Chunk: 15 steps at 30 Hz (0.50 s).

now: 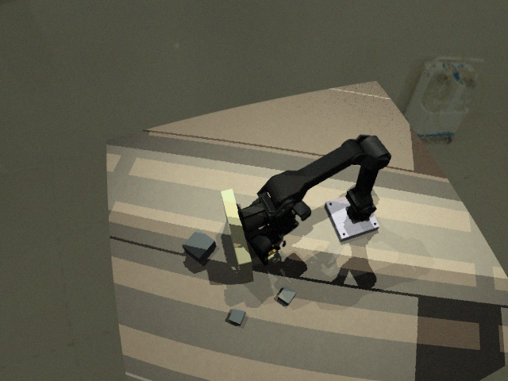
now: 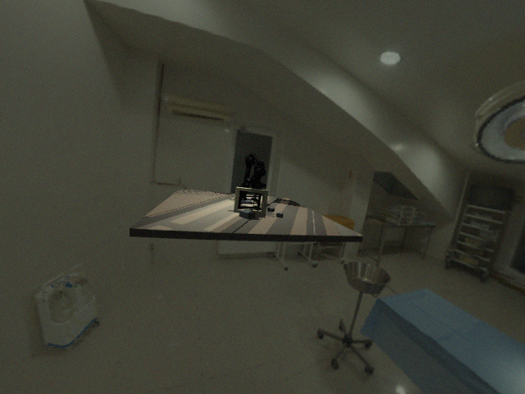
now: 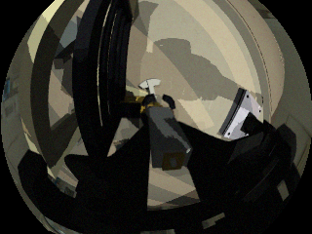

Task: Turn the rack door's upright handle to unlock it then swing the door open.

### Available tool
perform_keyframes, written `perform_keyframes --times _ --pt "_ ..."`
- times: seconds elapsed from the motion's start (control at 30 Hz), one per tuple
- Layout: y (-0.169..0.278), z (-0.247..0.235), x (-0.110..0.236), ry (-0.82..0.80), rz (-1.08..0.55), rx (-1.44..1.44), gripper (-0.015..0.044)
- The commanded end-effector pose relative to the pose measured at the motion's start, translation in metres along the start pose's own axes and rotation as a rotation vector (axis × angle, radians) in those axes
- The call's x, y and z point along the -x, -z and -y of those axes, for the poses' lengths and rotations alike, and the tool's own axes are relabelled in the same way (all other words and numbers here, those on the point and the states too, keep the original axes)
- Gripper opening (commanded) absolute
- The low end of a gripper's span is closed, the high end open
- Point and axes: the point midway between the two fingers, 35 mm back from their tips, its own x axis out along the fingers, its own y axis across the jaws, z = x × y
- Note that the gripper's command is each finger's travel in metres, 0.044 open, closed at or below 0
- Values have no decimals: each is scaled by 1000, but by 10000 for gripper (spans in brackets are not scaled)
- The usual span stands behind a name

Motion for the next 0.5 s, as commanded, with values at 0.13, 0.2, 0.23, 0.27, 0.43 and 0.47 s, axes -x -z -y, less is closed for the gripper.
perform_keyframes --times 0.13,0.2,0.23,0.27,0.43,0.47 --pt "-5 19 0 -9 8 164 18" --pt "-6 24 -1 -9 8 196 18" --pt "-7 26 -1 -8 9 211 18" --pt "-8 29 -1 -8 9 227 18" --pt "-13 41 -1 -6 9 304 18" --pt "-14 43 -1 -6 10 318 18"
